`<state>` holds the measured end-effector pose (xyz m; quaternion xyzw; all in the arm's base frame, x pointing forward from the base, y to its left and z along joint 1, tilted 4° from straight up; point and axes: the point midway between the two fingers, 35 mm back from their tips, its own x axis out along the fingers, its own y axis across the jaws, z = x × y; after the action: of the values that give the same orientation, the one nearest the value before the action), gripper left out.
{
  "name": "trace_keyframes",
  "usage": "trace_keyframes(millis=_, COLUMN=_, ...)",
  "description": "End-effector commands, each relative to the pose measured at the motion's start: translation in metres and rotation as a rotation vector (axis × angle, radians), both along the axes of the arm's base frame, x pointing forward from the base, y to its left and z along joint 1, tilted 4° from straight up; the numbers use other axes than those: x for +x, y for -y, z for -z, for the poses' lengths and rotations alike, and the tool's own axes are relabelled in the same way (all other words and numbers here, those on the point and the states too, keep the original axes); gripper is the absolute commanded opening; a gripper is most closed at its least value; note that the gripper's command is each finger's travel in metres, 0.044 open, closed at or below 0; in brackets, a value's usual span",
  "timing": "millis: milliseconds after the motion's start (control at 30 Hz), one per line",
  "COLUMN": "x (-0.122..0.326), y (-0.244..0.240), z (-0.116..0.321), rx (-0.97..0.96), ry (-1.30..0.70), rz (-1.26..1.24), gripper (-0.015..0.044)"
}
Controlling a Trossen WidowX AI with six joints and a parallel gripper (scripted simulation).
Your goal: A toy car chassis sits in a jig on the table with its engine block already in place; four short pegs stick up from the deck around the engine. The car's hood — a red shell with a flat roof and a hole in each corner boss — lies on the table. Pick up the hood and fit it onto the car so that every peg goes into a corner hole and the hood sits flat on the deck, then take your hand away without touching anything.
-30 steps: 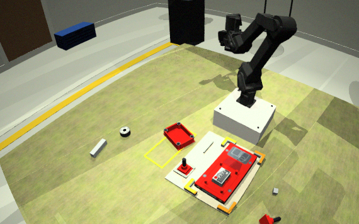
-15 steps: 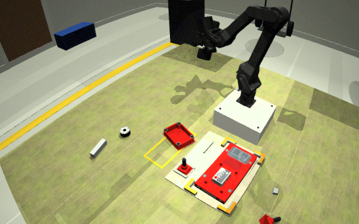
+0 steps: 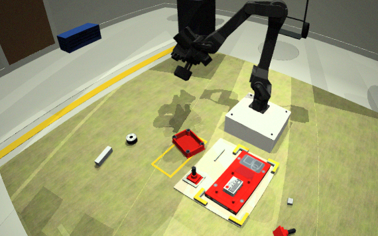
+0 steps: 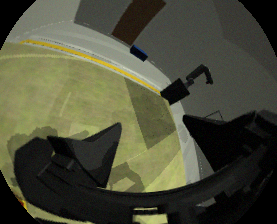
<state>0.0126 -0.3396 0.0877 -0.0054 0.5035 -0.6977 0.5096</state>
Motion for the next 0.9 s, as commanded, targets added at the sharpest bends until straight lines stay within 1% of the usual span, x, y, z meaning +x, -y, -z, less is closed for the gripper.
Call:
trace_keyframes(millis=0, x=0.035, y=-0.001, z=0.009, rx=-0.001, ry=0.091, rz=-0.017, gripper=0.044)
trace_keyframes(millis=100, x=0.055, y=-0.006, z=0.015, rx=0.002, ry=0.149, rz=-0.009, gripper=0.044)
trace_keyframes(millis=333, x=0.145, y=-0.048, z=0.039, rx=0.01, ry=0.369, rz=0.061, gripper=0.044)
trace_keyframes(millis=600, x=0.197, y=-0.094, z=0.051, rx=-0.011, ry=0.476, rz=0.122, gripper=0.044)
trace_keyframes(millis=867, x=0.235, y=-0.148, z=0.057, rx=-0.068, ry=0.565, rz=0.17, gripper=0.044)
